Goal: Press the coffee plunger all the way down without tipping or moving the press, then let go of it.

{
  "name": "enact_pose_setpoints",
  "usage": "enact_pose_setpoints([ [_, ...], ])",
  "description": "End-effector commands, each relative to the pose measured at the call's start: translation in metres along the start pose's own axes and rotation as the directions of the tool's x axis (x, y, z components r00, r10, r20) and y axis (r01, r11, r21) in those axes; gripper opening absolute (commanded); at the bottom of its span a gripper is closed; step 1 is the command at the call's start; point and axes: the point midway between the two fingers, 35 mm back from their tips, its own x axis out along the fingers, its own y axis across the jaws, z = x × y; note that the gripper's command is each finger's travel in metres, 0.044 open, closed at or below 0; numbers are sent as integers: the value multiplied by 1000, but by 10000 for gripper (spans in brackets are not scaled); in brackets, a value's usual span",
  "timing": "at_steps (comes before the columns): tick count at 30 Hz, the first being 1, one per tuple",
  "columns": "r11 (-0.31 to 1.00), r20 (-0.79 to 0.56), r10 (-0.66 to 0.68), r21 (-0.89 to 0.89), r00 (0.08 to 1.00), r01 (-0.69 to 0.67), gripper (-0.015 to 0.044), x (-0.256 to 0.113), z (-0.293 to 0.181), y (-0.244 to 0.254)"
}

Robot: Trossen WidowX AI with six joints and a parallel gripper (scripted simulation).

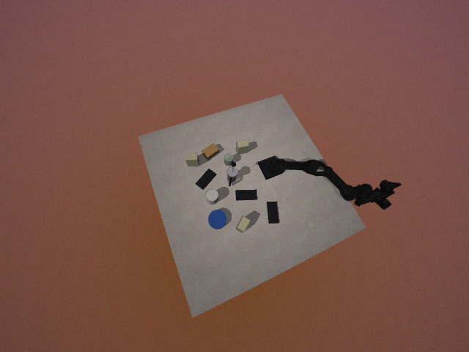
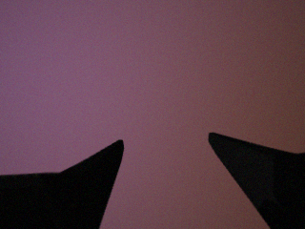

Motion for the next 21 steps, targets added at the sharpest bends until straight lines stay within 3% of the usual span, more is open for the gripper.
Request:
enact_pose_setpoints([
  [1,994,164,-65,-79,984,79,440,-48,52,19],
  [11,927,475,-177,-214,862,308,440,-168,128,68],
  [21,793,765,-229,-213,602,571,440,-305,163,128],
])
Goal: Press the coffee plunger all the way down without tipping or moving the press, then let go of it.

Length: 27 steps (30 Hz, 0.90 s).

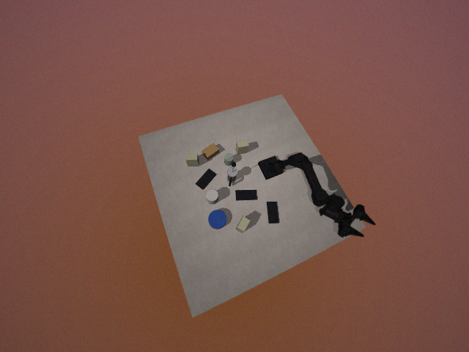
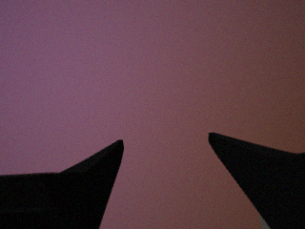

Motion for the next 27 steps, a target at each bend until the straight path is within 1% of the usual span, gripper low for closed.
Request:
enact_pose_setpoints([
  [1,990,150,-101,-85,984,114,440,-46,50,-4],
  [7,929,340,-256,-170,905,327,440,-122,110,-17],
  [11,858,463,-351,-189,814,478,440,-180,140,-19],
  [14,789,546,-414,-183,728,586,440,-226,156,-19],
  [20,608,686,-520,-121,509,785,440,-322,172,-12],
  [24,463,749,-573,-40,333,886,440,-388,170,-4],
  [27,346,775,-603,43,187,937,440,-435,161,2],
])
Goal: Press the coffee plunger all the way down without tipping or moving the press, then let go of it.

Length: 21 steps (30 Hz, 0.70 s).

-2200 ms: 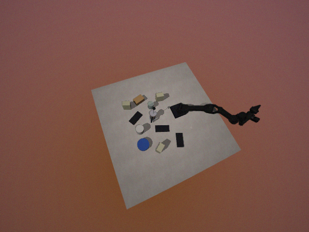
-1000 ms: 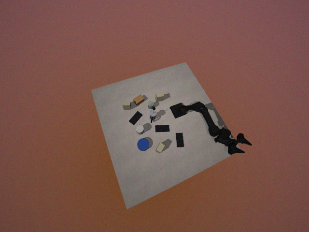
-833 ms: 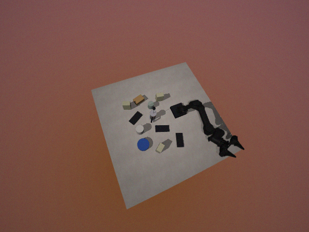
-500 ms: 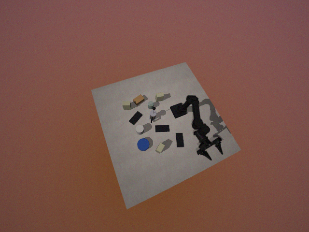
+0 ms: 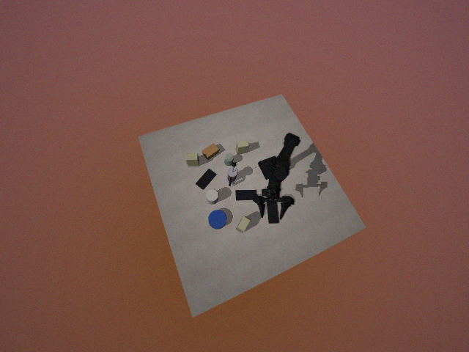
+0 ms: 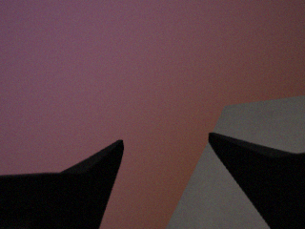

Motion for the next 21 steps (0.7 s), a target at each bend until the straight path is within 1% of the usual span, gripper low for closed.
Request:
enact_pose_setpoints([
  [1,972,72,-220,-70,973,225,440,-45,21,-58],
  [4,923,113,-360,-104,926,371,440,-80,31,-93],
  [7,852,145,-492,-123,859,509,440,-118,36,-124],
  [10,755,169,-619,-140,767,640,440,-160,37,-151],
  [13,635,175,-736,-158,654,756,440,-204,30,-174],
  [16,499,169,-835,-171,524,850,440,-249,17,-190],
  [19,366,146,-908,-183,394,912,440,-291,0,-200],
  [21,336,138,-921,-187,363,923,440,-300,-5,-202],
])
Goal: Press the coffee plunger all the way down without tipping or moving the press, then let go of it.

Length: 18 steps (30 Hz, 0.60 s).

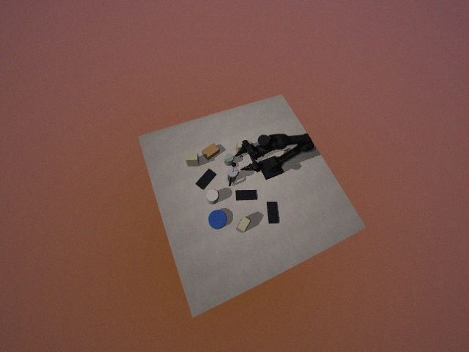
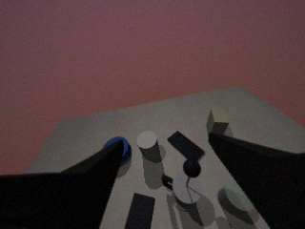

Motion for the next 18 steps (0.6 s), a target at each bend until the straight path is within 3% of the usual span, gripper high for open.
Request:
enact_pose_setpoints([
  [1,992,-45,-121,-38,992,119,440,-12,-23,-31],
  [10,990,-44,-136,-30,990,135,440,12,-74,-38],
  [18,991,-44,-132,-32,990,131,440,16,-75,-38],
])
